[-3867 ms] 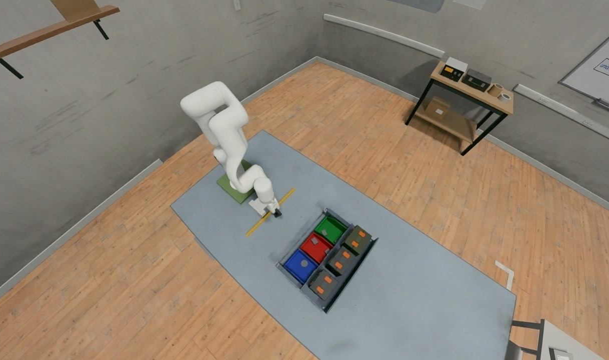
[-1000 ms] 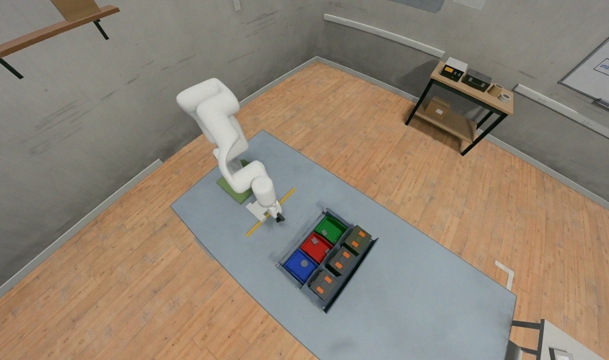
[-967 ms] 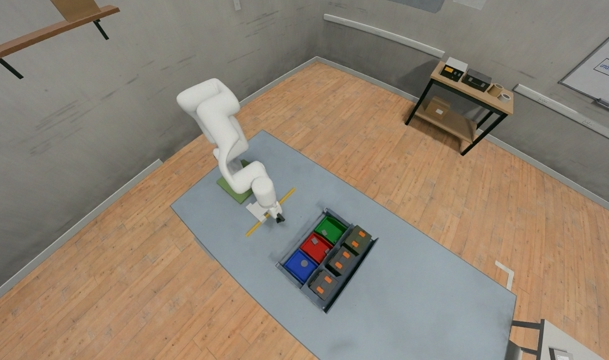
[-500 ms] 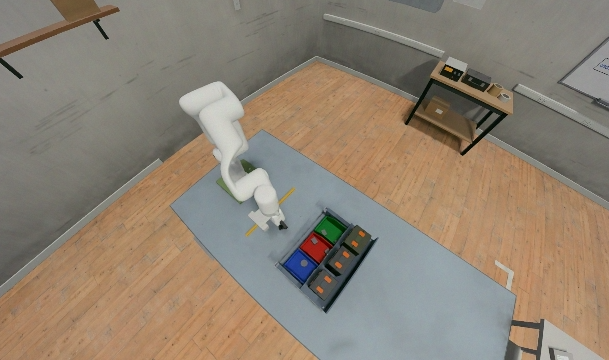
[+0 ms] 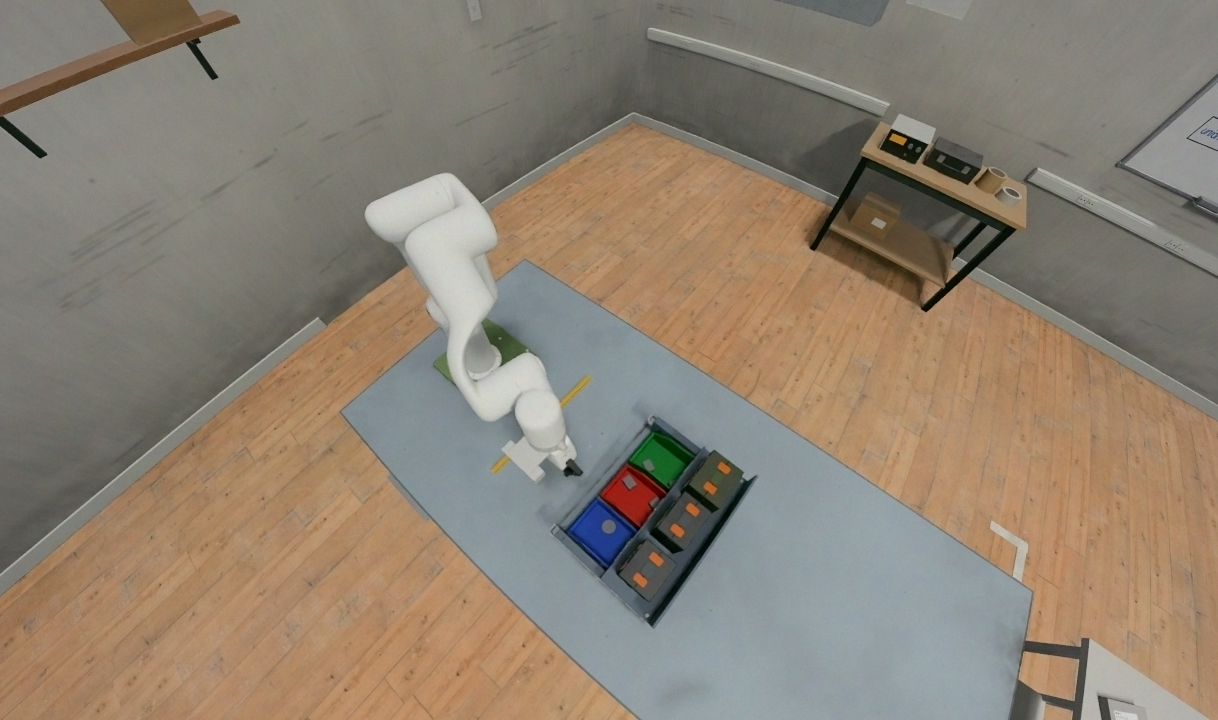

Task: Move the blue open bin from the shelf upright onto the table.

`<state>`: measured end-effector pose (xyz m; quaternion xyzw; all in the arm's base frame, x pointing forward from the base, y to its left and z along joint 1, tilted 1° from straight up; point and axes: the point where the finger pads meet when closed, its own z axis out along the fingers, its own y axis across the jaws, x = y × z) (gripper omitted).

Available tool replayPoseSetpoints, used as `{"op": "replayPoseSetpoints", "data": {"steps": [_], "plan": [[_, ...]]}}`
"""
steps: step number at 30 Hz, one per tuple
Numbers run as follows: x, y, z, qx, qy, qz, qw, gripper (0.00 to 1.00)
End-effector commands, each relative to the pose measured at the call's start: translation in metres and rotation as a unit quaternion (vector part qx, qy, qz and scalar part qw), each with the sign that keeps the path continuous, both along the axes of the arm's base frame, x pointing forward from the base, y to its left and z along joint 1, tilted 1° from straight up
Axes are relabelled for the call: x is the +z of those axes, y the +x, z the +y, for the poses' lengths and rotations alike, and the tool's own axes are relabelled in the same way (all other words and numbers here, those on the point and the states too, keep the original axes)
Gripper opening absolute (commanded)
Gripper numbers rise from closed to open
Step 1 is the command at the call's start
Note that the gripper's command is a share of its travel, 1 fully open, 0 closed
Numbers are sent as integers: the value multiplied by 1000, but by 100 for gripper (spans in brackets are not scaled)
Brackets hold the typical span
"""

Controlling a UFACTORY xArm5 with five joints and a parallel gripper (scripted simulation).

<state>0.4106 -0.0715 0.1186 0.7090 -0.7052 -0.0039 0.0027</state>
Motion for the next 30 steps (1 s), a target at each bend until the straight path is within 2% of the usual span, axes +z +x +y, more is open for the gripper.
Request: {"op": "replayPoseSetpoints", "data": {"steps": [1,30], "plan": [[1,11,-5,0,5,-2,1000,100],[1,80,-39,0,5,-3,1000,100]]}}
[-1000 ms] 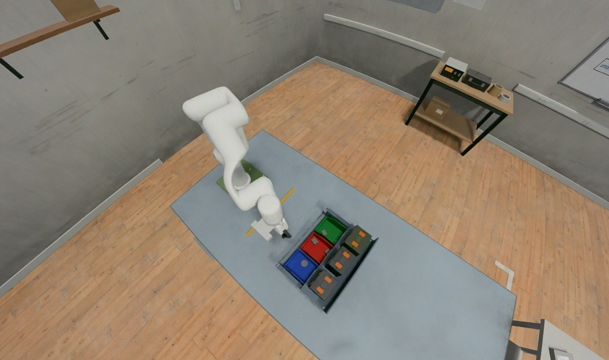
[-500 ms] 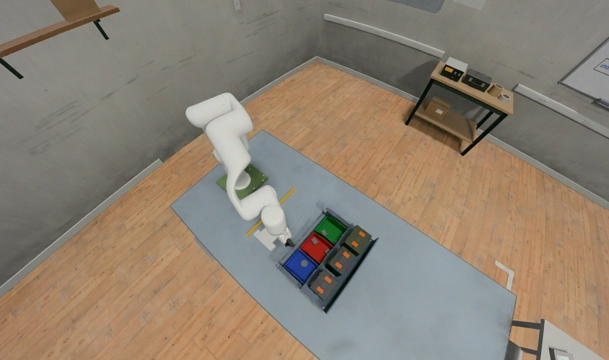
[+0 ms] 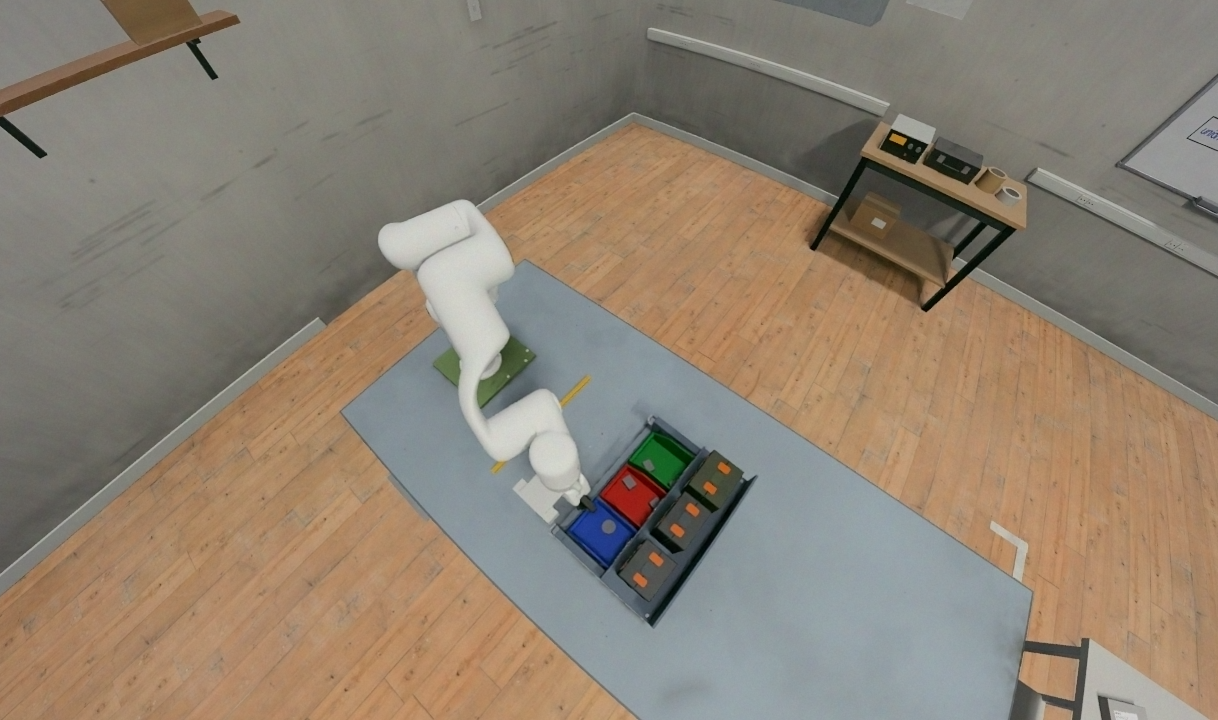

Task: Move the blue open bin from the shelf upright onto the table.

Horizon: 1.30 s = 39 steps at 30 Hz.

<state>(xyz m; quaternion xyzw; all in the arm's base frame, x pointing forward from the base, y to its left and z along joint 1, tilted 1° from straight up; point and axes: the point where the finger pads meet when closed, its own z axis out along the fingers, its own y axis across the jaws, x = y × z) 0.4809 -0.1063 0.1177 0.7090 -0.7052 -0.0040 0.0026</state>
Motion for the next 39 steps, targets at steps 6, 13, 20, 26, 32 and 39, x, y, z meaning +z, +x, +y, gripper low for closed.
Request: {"op": "replayPoseSetpoints", "data": {"steps": [6,13,20,26,32,39], "plan": [[1,23,-11,0,5,-3,1000,100],[1,37,-18,0,5,-3,1000,100],[1,54,-26,0,4,-3,1000,100],[1,54,-26,0,4,-3,1000,100],[1,54,-26,0,0,-2,1000,100],[1,54,-26,0,0,-2,1000,100]]}}
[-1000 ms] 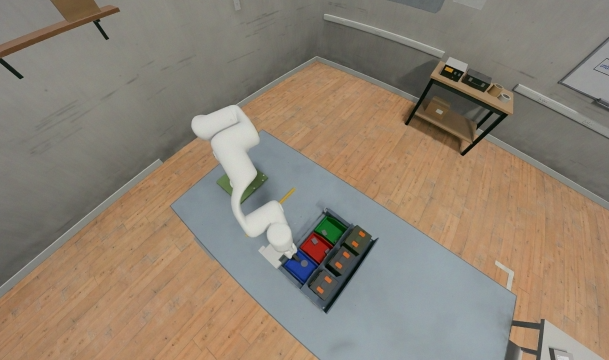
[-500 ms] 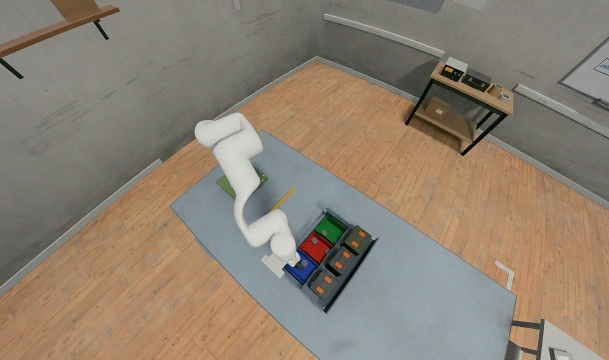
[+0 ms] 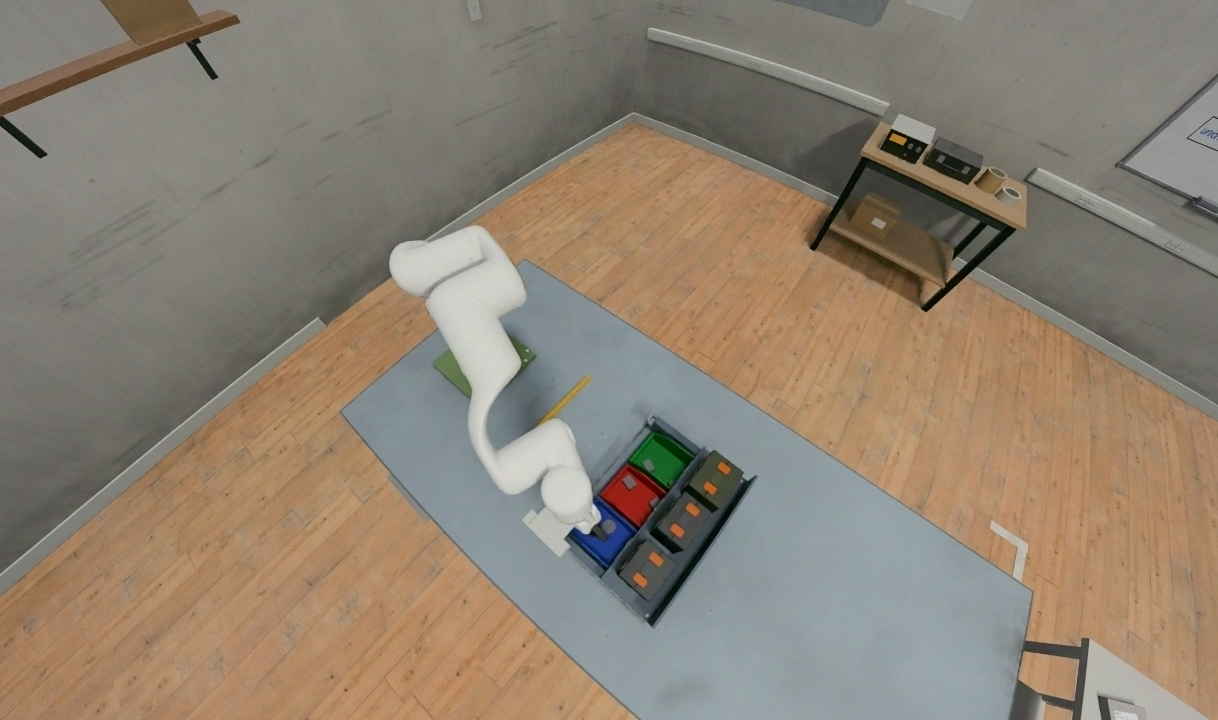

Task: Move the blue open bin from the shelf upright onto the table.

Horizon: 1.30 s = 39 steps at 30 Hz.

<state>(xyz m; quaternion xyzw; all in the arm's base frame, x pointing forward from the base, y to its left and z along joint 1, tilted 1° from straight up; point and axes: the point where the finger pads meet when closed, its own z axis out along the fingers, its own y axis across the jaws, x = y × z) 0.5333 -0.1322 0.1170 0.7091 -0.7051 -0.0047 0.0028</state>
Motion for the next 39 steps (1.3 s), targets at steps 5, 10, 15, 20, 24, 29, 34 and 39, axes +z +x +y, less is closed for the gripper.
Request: {"op": "replayPoseSetpoints", "data": {"steps": [5,10,15,20,24,29,34,39], "plan": [[2,1,0,0,-1,-2,1000,100],[-2,1,0,0,4,-4,1000,100],[-10,1,0,0,4,-4,1000,100],[-19,1,0,0,4,-4,1000,100],[-26,1,0,0,4,-4,1000,100],[-34,1,0,0,4,-4,1000,100],[-42,1,0,0,4,-4,1000,100],[-50,1,0,0,4,-4,1000,100]]}}
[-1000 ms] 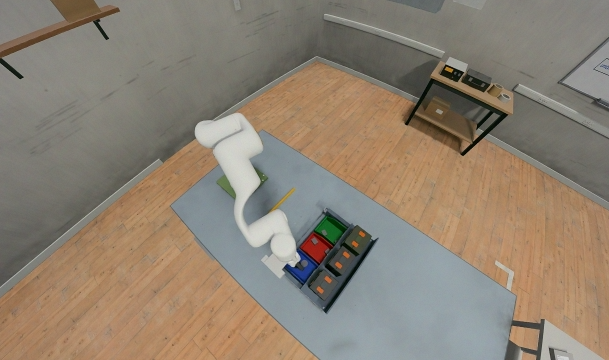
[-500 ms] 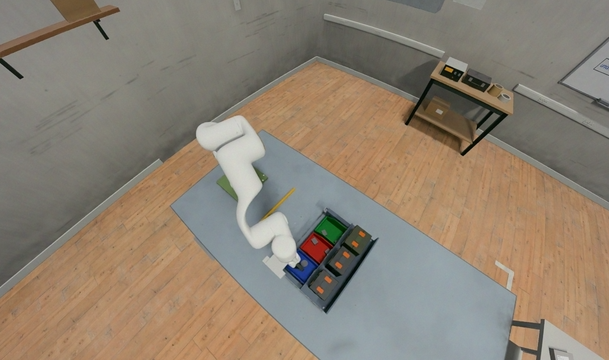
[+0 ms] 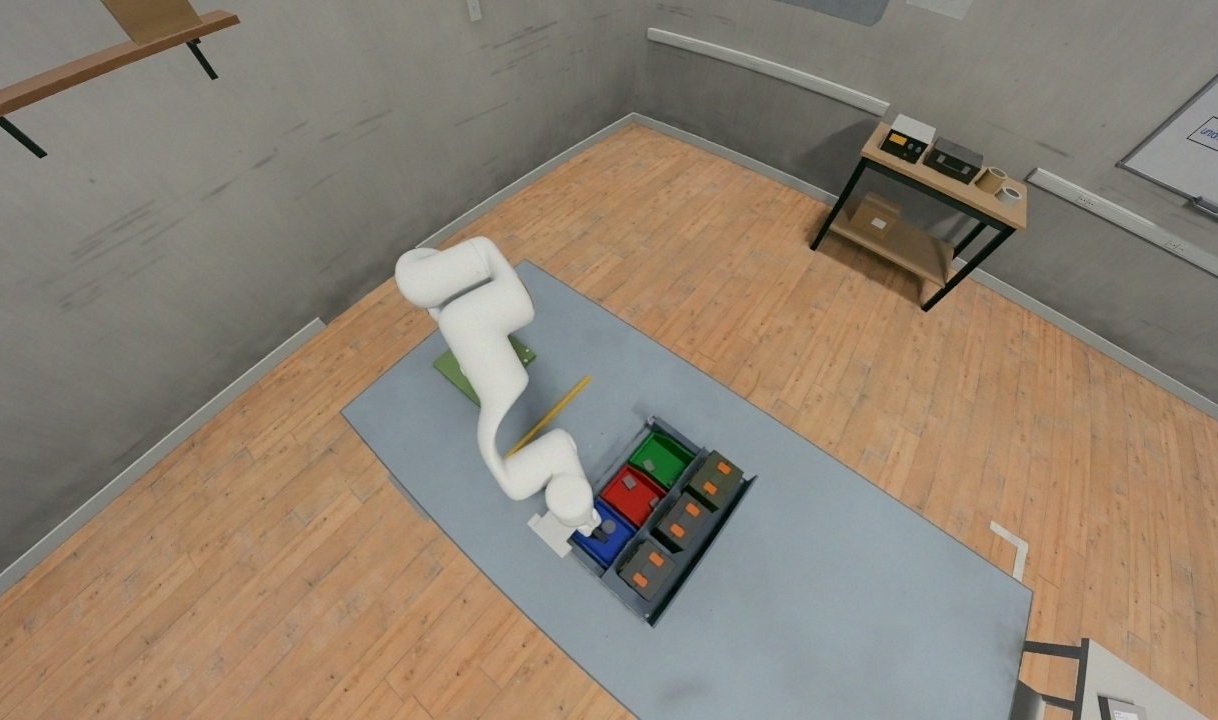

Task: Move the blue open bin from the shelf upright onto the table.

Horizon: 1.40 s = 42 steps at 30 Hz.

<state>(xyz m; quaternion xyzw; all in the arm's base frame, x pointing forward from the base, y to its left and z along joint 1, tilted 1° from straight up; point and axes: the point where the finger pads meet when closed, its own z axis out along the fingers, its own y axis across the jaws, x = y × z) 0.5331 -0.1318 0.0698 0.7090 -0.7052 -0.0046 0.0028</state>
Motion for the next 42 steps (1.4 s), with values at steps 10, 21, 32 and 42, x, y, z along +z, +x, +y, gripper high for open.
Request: {"op": "replayPoseSetpoints", "data": {"steps": [10,21,32,42], "plan": [[-16,1,0,0,4,-3,1000,100],[-17,2,0,0,4,-3,1000,100],[-23,1,0,0,4,-3,1000,100],[-29,1,0,0,4,-3,1000,100]]}}
